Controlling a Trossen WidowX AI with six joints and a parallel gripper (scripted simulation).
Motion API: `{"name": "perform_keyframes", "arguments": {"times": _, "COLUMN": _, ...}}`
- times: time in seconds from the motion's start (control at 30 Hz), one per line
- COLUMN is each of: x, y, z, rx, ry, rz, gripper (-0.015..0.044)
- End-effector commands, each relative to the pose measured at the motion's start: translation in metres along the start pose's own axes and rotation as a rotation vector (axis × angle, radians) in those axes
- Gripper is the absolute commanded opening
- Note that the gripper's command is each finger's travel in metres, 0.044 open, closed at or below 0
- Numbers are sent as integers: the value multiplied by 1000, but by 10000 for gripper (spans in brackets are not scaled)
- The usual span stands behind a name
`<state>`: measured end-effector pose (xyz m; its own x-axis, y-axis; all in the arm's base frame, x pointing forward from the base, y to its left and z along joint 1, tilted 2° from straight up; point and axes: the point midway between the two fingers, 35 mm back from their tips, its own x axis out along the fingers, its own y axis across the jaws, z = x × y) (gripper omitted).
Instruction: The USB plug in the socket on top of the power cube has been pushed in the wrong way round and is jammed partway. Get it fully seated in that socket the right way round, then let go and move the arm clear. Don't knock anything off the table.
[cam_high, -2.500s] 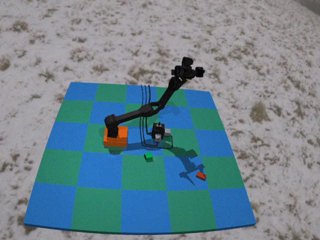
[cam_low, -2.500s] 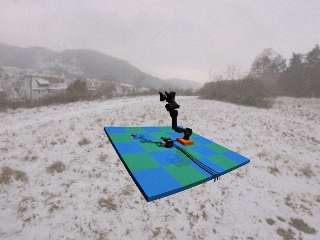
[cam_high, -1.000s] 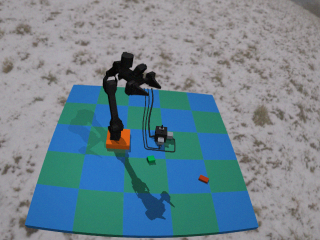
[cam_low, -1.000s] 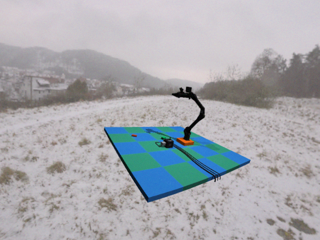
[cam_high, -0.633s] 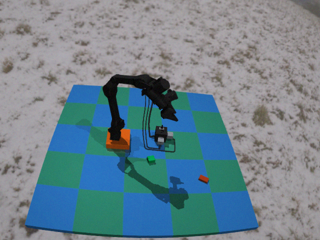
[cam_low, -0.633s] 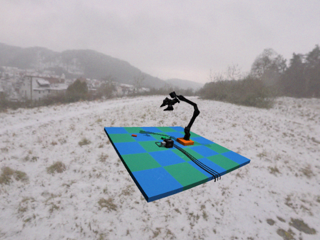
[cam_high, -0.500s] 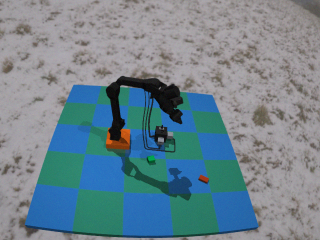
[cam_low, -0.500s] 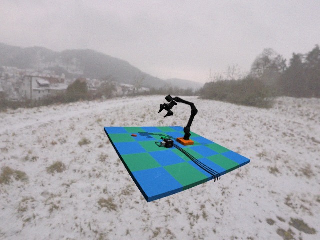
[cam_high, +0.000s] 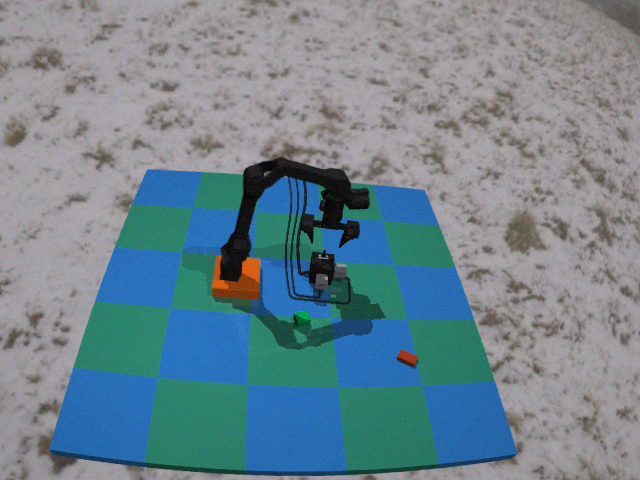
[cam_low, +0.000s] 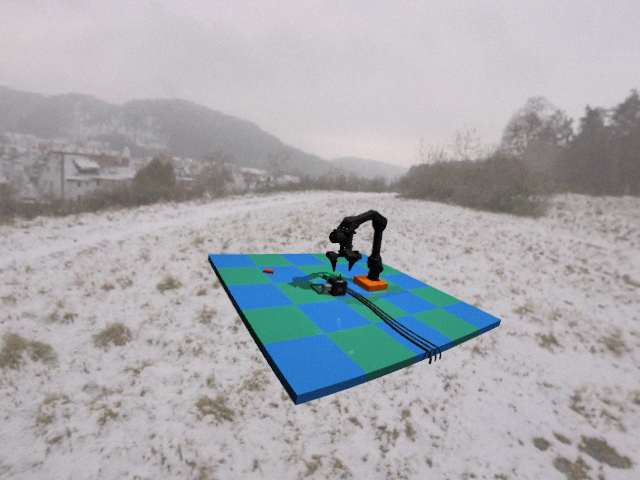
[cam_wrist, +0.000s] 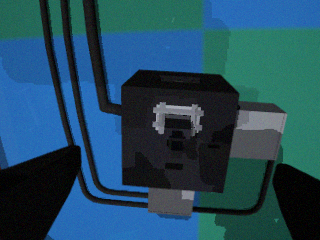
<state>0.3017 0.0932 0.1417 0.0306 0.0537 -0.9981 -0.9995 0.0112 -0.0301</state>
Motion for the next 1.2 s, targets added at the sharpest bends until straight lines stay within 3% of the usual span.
{"name": "perform_keyframes", "arguments": {"times": 0.0, "x": -2, "y": 0, "z": -3, "rx": -21, "ry": 15, "rz": -4, "gripper": 440}}
{"name": "perform_keyframes", "arguments": {"times": 1.1, "x": 28, "y": 1, "z": -5, "rx": -21, "ry": 15, "rz": -4, "gripper": 440}}
{"name": "perform_keyframes", "arguments": {"times": 1.17, "x": 26, "y": 1, "z": -5, "rx": -17, "ry": 9, "rz": -2, "gripper": 387}}
